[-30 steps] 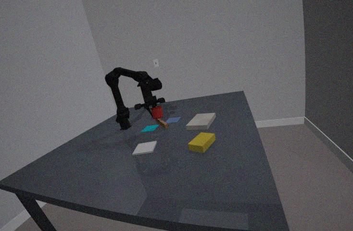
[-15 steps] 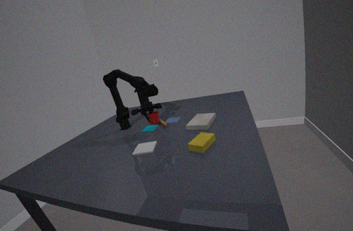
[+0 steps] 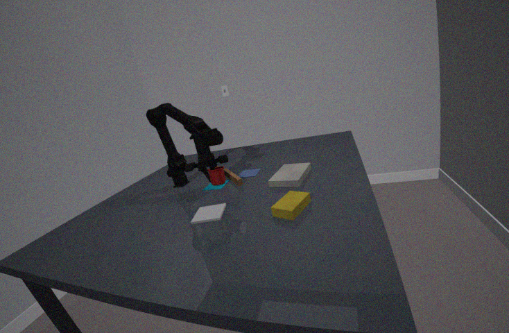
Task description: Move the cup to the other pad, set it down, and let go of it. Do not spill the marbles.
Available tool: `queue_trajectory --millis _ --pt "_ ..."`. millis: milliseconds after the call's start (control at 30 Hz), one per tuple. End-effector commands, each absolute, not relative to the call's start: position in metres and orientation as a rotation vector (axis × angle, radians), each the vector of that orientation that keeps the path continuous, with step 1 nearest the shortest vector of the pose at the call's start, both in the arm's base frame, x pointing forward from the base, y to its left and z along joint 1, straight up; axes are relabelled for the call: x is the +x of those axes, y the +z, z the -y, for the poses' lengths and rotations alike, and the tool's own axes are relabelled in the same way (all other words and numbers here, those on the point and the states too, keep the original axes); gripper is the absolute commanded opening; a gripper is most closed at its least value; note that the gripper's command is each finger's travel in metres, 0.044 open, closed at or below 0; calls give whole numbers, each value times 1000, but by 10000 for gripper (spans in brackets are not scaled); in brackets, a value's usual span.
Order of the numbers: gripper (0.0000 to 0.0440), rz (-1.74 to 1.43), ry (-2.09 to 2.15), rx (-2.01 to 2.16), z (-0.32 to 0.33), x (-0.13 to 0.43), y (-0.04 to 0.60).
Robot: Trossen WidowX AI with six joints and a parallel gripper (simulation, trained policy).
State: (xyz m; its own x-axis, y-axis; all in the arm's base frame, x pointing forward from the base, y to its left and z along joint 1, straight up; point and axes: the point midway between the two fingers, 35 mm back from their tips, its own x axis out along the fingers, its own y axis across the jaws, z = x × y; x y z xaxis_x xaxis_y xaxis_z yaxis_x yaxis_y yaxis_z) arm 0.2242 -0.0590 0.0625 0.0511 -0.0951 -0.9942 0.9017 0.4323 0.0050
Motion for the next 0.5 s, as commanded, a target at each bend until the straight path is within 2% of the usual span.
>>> queue_trajectory --millis 0,100,467 --pt "82 -1259 -900 834 62 226 65" --pt "153 -1220 -887 858 64 229 69" --pt "181 -1147 -824 884 63 227 81"
